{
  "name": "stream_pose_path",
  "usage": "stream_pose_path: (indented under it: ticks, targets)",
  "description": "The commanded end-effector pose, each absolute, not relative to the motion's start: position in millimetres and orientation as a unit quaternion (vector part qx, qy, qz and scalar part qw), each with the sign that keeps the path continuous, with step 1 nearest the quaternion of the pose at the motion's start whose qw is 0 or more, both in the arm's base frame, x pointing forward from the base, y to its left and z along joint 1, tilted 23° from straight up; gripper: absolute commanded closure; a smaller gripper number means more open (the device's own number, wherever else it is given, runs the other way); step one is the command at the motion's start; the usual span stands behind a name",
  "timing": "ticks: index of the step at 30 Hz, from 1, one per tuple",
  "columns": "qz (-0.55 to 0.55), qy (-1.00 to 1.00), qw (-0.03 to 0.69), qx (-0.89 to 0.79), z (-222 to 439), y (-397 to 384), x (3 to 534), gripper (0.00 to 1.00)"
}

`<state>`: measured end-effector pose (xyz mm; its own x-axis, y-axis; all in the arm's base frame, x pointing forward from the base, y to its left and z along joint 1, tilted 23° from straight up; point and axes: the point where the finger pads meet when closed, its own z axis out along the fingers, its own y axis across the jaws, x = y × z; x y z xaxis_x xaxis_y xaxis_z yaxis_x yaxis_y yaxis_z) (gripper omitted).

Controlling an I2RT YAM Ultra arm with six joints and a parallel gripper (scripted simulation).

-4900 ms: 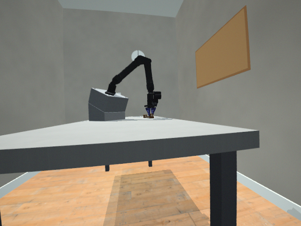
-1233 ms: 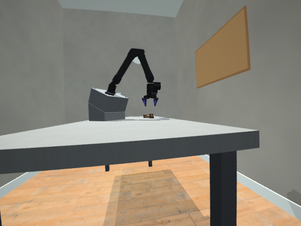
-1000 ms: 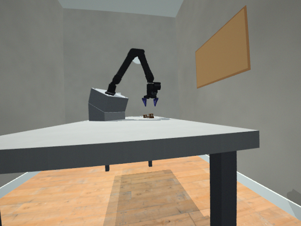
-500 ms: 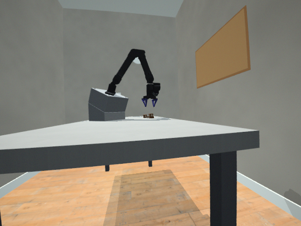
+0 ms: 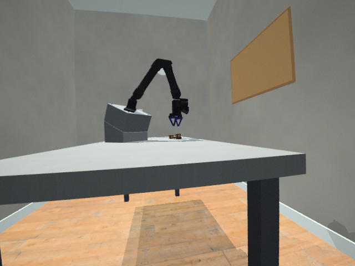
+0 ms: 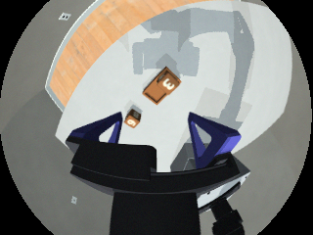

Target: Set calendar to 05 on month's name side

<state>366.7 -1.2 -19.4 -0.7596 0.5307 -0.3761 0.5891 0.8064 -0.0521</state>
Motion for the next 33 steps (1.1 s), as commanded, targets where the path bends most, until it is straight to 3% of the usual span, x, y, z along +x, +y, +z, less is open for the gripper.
stream_pose_path:
  ticks: [1, 33]
  targets:
    - [-0.100, 0.955, 0.177, 0.218, -16, 4, 370, 0.00]
    - [-0.176, 0.930, 0.099, -0.308, -38, 44, 363, 0.00]
